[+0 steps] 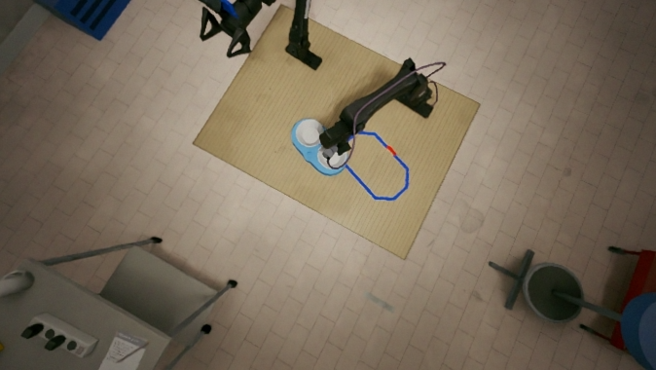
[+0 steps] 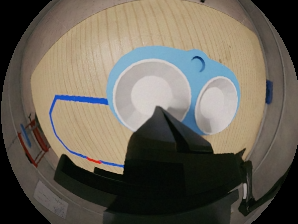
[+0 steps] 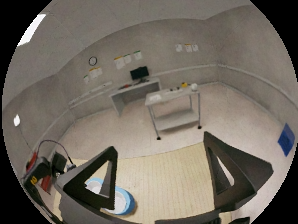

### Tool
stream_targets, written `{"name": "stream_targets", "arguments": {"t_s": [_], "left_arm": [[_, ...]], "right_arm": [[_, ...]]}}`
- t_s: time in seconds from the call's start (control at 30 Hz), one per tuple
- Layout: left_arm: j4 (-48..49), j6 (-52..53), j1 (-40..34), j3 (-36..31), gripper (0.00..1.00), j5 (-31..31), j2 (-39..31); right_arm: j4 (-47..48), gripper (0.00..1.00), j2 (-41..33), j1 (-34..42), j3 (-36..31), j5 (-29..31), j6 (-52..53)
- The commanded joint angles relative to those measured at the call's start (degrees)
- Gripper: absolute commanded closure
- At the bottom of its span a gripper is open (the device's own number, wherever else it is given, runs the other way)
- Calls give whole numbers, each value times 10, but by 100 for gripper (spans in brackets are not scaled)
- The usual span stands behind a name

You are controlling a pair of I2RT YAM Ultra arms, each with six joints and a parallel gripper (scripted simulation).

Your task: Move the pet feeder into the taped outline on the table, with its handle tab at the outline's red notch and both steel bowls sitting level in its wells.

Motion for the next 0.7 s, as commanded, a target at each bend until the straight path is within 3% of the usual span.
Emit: {"name": "stream_targets", "arguments": {"t_s": [0.0,0.67], "left_arm": [[13,6,-1,17,100,-3,-25],[72,7,1,-72,100,-4,-29]], "right_arm": [[22,0,2,-4,23,-7,-7],[22,0,2,-4,27,-7,-7]]}}
